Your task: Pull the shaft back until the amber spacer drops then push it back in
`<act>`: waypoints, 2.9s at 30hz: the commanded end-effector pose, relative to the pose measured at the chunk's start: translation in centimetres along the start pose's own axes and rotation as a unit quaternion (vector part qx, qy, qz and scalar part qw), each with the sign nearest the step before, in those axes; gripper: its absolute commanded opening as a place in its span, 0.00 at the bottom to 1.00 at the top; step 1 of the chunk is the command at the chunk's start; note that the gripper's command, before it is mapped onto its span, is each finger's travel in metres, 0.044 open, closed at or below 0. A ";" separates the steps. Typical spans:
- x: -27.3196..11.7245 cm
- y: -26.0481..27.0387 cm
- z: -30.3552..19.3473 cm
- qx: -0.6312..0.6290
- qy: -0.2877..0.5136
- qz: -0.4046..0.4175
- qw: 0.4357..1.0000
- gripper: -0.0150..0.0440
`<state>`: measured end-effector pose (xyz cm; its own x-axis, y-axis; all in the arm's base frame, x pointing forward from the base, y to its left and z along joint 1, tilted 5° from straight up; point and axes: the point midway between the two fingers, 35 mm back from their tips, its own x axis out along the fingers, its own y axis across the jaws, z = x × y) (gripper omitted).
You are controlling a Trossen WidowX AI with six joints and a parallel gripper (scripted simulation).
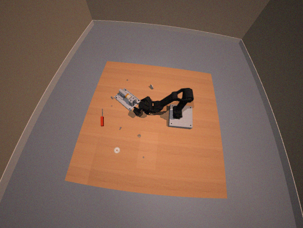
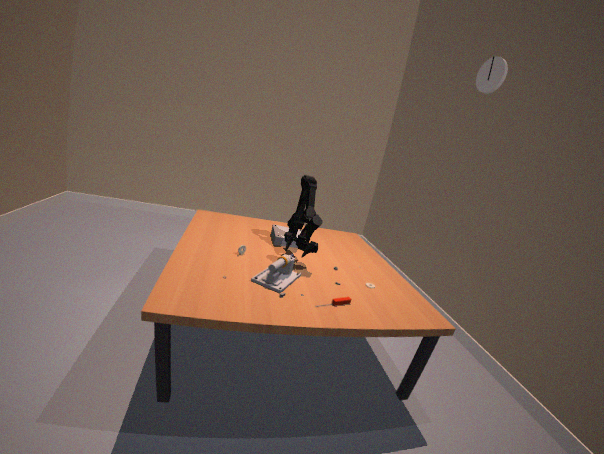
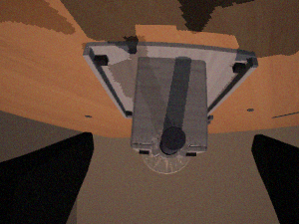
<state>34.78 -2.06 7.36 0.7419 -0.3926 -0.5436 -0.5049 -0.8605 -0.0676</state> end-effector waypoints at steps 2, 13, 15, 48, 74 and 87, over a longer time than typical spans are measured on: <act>1.6 -0.9 -0.7 -0.014 -0.072 0.003 0.997 1.00; 2.8 -0.9 -2.4 -0.025 -0.298 0.014 0.954 1.00; 2.8 -0.7 -2.9 -0.022 -0.336 0.011 0.942 1.00; 1.6 0.3 -6.0 0.007 -0.460 -0.012 0.888 1.00; 3.5 0.1 -3.4 0.007 -0.460 -0.012 0.888 1.00; 4.0 0.1 -2.5 0.007 -0.460 -0.012 0.888 1.00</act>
<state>39.03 -4.65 7.60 0.0896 0.0576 -0.9943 -0.5005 -0.8605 -0.0950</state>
